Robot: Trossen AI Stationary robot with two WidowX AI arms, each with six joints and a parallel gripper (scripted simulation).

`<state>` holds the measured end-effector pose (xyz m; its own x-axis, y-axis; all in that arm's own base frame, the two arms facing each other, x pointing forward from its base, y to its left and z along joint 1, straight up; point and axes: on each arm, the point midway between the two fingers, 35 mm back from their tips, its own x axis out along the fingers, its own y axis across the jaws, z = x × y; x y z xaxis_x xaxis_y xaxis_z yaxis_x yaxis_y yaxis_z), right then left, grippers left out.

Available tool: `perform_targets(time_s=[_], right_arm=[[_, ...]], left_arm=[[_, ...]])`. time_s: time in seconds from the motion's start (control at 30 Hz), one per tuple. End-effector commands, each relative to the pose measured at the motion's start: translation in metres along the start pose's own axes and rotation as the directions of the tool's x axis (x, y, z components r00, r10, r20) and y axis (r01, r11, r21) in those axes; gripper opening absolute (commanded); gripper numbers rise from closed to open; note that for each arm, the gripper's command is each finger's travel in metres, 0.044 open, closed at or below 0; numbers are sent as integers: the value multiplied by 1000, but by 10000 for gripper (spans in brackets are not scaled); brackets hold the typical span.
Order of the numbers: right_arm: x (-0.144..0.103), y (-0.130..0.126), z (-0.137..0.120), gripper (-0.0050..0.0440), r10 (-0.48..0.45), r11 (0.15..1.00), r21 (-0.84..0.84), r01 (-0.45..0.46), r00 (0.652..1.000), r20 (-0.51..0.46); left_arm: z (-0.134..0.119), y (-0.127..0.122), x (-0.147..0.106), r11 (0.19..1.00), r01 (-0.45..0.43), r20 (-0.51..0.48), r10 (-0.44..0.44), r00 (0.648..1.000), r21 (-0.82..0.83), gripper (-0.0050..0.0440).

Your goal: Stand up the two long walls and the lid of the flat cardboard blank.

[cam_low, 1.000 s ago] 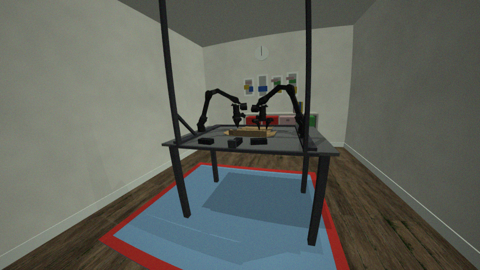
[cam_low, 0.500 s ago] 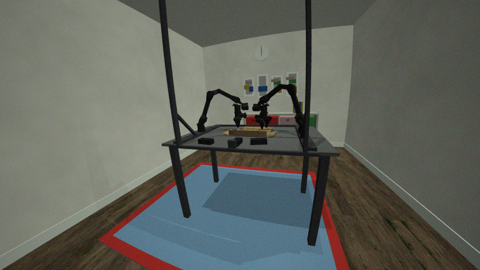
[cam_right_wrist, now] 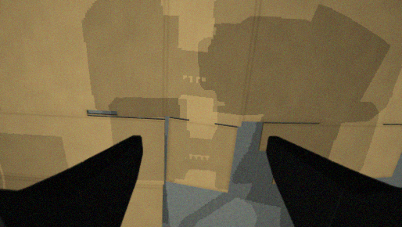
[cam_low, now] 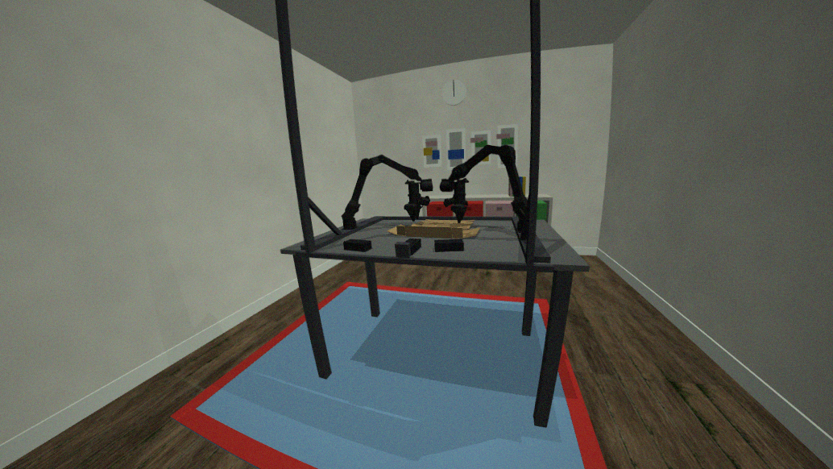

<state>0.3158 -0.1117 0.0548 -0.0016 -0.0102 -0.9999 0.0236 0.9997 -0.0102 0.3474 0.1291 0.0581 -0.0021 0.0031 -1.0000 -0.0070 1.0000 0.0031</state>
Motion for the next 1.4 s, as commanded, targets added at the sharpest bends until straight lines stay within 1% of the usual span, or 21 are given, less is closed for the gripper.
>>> perform_targets(time_s=[0.0,0.1,0.2,0.27,0.33,0.37,0.97,1.33,1.37], right_arm=[[-11,-1,2,319,-5,1000,-25,6,999,32],[-8,-1,2,319,-4,1000,-25,5,999,32],[12,-1,0,319,5,1000,-25,-4,999,32],[12,-1,0,319,5,1000,-25,-4,999,32],[26,0,-4,319,12,1000,-25,-11,999,32],[28,0,-5,319,13,1000,-25,-12,999,32],[28,1,-6,319,13,1000,-25,-12,999,32],[31,9,-7,245,9,1000,-25,-8,999,32],[31,9,-7,245,9,1000,-25,-8,999,32]], left_arm=[[5,2,-7,1000,-4,21,4,1000,10,319],[8,1,-5,1000,-3,21,3,1000,10,319],[10,1,15,1000,7,20,-7,1000,10,319],[10,1,15,1000,7,20,-7,1000,10,319],[12,0,29,1000,14,20,-14,1000,10,319],[13,0,31,1000,14,20,-15,1000,10,319],[14,-1,31,1000,14,20,-15,1000,10,319],[15,-8,34,1000,15,20,-15,1000,10,245],[15,-8,34,1000,15,20,-15,1000,10,245]])
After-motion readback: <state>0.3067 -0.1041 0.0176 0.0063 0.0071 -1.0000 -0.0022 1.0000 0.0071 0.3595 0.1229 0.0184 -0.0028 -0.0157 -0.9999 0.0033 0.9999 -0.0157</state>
